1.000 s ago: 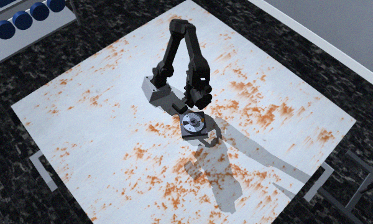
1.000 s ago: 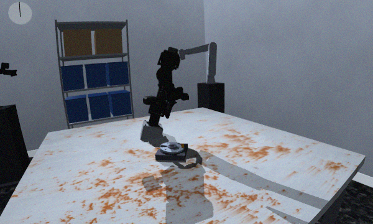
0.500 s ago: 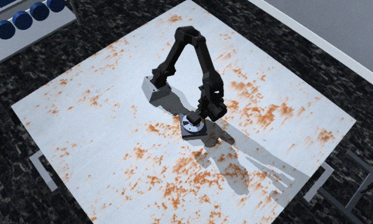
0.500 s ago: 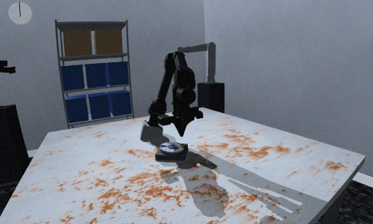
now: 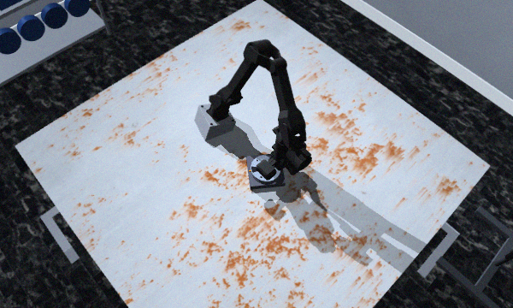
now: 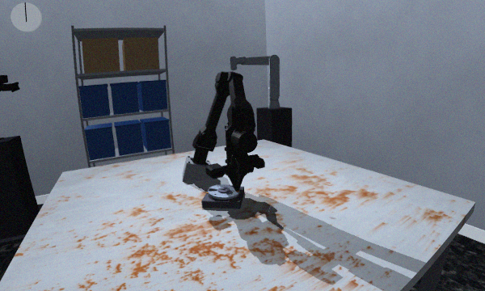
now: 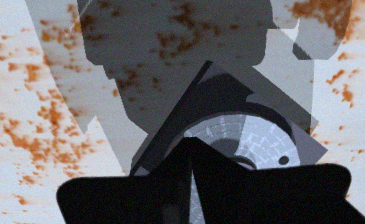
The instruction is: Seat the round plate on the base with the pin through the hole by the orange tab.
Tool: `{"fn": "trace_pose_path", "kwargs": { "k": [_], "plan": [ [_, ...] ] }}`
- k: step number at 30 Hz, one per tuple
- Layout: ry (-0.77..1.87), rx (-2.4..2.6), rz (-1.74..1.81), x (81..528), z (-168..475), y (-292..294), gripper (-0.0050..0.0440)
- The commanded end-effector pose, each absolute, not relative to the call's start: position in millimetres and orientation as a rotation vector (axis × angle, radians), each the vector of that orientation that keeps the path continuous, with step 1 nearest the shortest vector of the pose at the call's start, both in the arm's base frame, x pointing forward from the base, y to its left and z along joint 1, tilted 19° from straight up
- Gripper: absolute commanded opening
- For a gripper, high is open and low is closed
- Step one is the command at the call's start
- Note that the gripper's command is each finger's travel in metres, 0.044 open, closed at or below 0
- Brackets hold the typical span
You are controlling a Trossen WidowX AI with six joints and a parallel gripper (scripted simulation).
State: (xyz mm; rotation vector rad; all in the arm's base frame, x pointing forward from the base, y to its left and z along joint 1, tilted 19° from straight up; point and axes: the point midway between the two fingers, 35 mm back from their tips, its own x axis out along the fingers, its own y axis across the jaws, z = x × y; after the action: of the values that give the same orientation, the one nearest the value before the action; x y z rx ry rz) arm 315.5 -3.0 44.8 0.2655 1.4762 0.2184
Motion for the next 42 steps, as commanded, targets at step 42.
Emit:
{"fn": "trace_pose_path", "kwargs": {
  "k": [42],
  "plan": [
    [1.435,0.257,0.216,311.9,54.2,7.1,-0.0050]
  ]
}}
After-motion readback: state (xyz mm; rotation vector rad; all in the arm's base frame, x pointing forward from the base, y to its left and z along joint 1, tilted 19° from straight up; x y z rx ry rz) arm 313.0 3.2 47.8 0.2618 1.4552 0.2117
